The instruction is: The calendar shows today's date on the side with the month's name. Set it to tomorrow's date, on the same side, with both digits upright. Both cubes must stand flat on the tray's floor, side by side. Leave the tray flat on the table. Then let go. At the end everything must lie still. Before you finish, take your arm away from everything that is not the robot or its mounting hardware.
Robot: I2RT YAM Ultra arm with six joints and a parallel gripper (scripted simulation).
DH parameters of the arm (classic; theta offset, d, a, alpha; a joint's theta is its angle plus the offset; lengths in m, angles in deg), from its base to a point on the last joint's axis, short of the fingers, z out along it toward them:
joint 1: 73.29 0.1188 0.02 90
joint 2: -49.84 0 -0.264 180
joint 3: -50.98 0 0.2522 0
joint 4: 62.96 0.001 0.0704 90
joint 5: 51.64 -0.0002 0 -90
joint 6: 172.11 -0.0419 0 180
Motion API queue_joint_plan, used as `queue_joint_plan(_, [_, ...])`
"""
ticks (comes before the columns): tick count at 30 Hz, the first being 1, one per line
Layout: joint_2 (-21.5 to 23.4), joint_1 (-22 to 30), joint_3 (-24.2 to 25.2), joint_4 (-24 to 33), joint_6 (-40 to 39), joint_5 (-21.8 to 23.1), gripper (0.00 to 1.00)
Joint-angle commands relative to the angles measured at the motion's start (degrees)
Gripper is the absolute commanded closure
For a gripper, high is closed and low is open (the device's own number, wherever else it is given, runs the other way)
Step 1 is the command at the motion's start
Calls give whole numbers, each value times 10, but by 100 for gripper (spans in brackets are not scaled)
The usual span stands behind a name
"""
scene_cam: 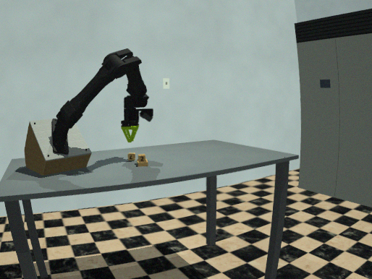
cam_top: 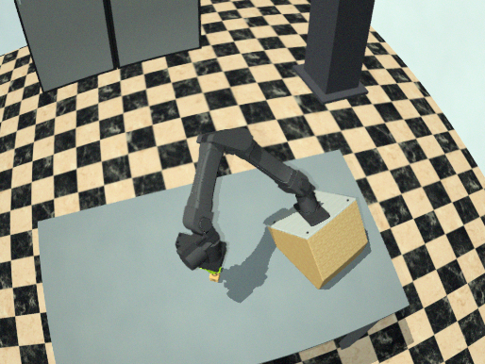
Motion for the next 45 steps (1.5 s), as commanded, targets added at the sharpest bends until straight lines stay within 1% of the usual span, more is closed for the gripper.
queue_joint_plan(1, [17,17,-13,1,-5,-6,55])
queue_joint_plan(18, [17,17,-12,-1,-5,-6,55])
queue_joint_plan(24, [16,17,-5,-9,-2,-6,55])
queue_joint_plan(28, [9,15,11,-14,5,-7,55])
queue_joint_plan(31, [0,12,5,-20,8,-7,55])
queue_joint_plan(33, [-2,10,16,-24,11,-7,55])
queue_joint_plan(35, [-9,1,16,-30,13,-7,55])
queue_joint_plan(38, [2,1,21,-39,18,-8,55])
queue_joint_plan(41, [-2,2,15,-43,20,-8,55])
queue_joint_plan(43, [-15,-2,28,-53,26,-8,55])
queue_joint_plan(45, [-16,-14,31,-61,30,-9,55])
